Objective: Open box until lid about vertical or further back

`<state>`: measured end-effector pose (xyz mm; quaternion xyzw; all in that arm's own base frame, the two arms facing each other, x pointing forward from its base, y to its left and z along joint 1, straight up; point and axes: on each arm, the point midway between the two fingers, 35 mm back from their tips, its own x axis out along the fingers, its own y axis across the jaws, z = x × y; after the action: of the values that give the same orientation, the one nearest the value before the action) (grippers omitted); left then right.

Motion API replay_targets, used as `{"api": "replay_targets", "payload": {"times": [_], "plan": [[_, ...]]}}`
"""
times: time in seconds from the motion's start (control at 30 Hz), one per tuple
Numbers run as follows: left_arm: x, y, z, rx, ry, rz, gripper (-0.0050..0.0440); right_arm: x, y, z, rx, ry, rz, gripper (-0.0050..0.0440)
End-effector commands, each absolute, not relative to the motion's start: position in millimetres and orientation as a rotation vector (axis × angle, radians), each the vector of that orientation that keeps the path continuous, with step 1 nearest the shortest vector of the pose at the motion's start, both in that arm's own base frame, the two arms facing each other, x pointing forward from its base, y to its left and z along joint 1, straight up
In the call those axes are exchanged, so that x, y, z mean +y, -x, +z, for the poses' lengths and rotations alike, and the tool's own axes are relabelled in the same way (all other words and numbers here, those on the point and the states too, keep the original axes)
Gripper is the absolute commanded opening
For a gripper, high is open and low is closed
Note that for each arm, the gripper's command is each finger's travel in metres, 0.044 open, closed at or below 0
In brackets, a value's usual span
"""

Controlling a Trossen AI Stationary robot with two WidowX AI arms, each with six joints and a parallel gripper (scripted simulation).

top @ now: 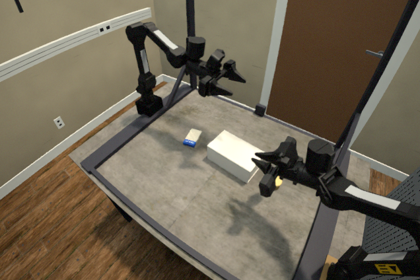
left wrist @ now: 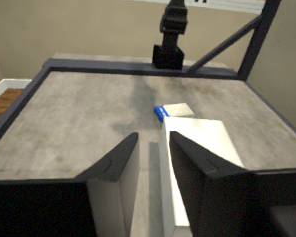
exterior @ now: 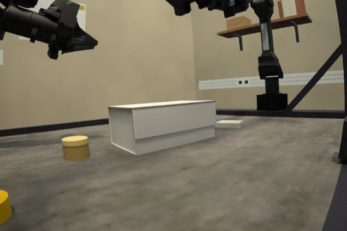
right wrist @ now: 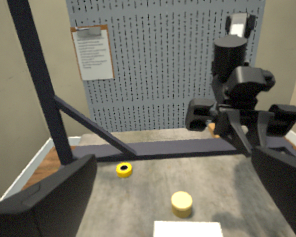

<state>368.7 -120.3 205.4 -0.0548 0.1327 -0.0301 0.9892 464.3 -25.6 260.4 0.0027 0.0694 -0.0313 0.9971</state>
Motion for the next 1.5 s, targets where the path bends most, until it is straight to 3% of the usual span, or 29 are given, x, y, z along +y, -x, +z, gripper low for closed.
{"api": "replay_targets", "payload": {"times": [0.0, 0.3, 0.37, 0.57, 0.93, 1.47], "plan": [[-161, -375, 186, 0.301, 0.120, -0.067, 0.0080, -37, -512, 241, 0.165, -0.013, -0.086, 0.0440], [-240, -346, 112, 0.396, 0.061, -0.077, 0.0080, -60, -583, 146, 0.258, -0.021, -0.123, 0.0440], [-240, -346, 112, 0.396, 0.061, -0.077, 0.0080, -60, -583, 146, 0.258, -0.021, -0.123, 0.0440], [-275, -318, 73, 0.417, 0.012, -0.083, 0.0080, -72, -609, 78, 0.318, -0.026, -0.140, 0.0440], [-274, -315, 71, 0.419, 0.005, -0.085, 0.0080, -71, -611, 78, 0.311, -0.025, -0.137, 0.0440], [-274, -315, 71, 0.419, 0.005, -0.085, 0.0080, -71, -610, 45, 0.332, -0.026, -0.137, 0.0440]]}}
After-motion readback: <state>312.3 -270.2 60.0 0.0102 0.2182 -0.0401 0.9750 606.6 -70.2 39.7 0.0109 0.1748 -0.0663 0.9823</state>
